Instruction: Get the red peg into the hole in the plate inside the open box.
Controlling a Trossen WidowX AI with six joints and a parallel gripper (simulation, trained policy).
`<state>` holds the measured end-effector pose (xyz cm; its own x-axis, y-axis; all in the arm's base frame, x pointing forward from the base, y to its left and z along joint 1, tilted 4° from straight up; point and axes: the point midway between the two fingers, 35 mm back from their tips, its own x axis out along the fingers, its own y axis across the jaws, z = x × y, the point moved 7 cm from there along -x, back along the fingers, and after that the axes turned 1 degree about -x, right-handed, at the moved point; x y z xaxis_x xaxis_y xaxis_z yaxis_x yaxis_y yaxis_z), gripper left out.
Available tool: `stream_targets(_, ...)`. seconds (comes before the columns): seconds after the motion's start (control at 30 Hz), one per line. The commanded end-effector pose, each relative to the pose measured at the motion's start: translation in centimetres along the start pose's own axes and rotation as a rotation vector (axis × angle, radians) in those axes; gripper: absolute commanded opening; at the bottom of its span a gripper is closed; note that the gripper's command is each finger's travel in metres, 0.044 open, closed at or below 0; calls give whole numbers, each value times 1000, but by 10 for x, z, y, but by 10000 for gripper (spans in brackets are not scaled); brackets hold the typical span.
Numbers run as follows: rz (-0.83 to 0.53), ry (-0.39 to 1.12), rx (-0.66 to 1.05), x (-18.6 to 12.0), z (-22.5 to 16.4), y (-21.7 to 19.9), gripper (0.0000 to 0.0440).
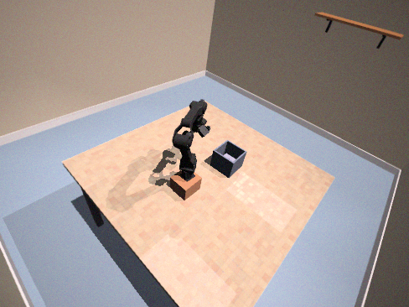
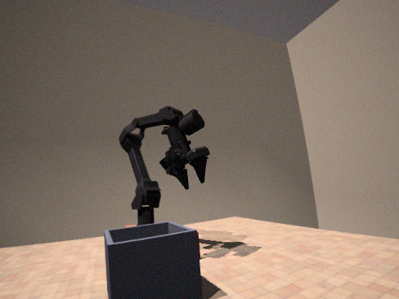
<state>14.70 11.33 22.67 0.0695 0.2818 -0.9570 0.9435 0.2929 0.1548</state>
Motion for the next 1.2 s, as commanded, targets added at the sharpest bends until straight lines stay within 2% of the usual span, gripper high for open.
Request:
stream_targets(0.0,-56,-33,59,11,-4,-4,432)
stream_targets(0.4,-167,-140,102,40,-11,-8,440)
stream_targets(1.17,-271,-308,-8,110,-2,-12,440)
